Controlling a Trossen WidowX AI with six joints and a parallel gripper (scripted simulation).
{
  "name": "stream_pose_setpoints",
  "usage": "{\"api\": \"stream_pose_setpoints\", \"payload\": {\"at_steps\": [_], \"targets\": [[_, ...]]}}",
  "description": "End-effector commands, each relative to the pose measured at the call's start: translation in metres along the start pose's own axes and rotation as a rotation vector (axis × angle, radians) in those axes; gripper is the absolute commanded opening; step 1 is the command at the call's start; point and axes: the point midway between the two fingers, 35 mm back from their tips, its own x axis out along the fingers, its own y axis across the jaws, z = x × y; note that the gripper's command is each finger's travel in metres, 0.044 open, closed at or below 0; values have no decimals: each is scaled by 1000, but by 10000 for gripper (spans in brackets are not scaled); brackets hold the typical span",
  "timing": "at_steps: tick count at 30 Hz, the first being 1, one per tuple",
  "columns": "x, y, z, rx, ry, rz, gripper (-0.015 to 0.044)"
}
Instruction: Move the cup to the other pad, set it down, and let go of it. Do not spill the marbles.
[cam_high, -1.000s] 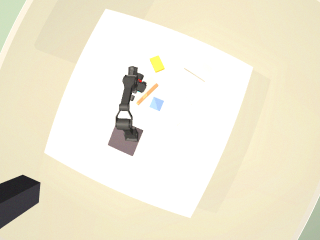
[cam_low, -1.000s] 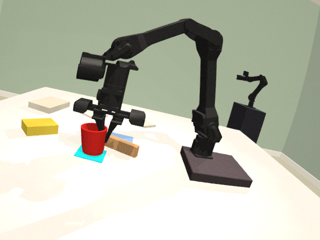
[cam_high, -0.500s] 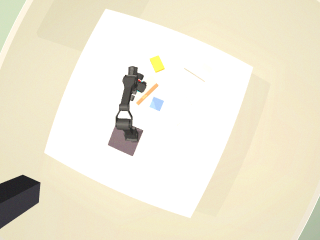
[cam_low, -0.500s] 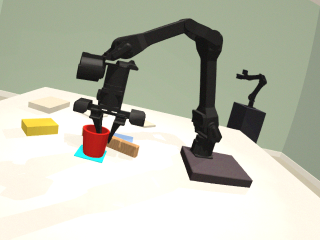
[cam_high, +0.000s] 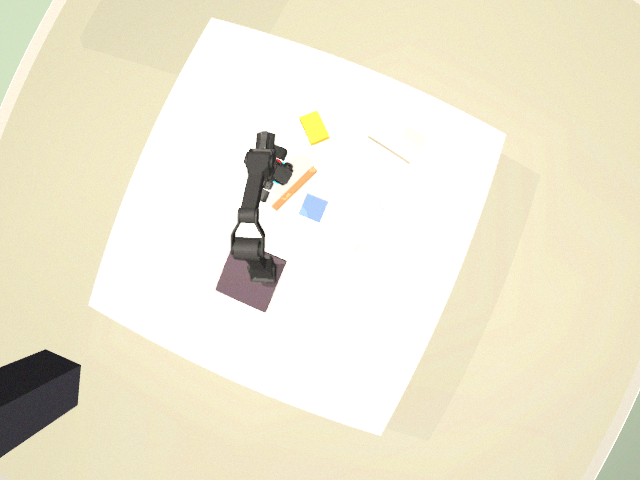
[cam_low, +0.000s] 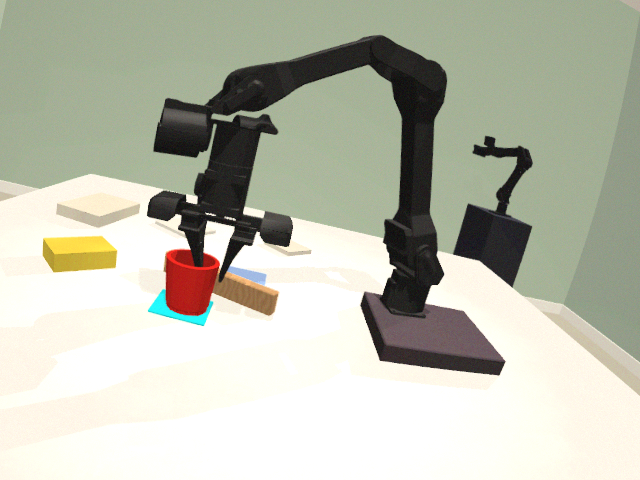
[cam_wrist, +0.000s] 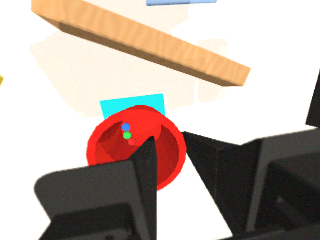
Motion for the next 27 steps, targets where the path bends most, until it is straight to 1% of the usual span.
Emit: {"api": "stream_pose_setpoints", "payload": {"at_steps": [1,27], "targets": [[-9,2,-1,1,4,10,128],[-43,-2,1,4,4,8,128]]}}
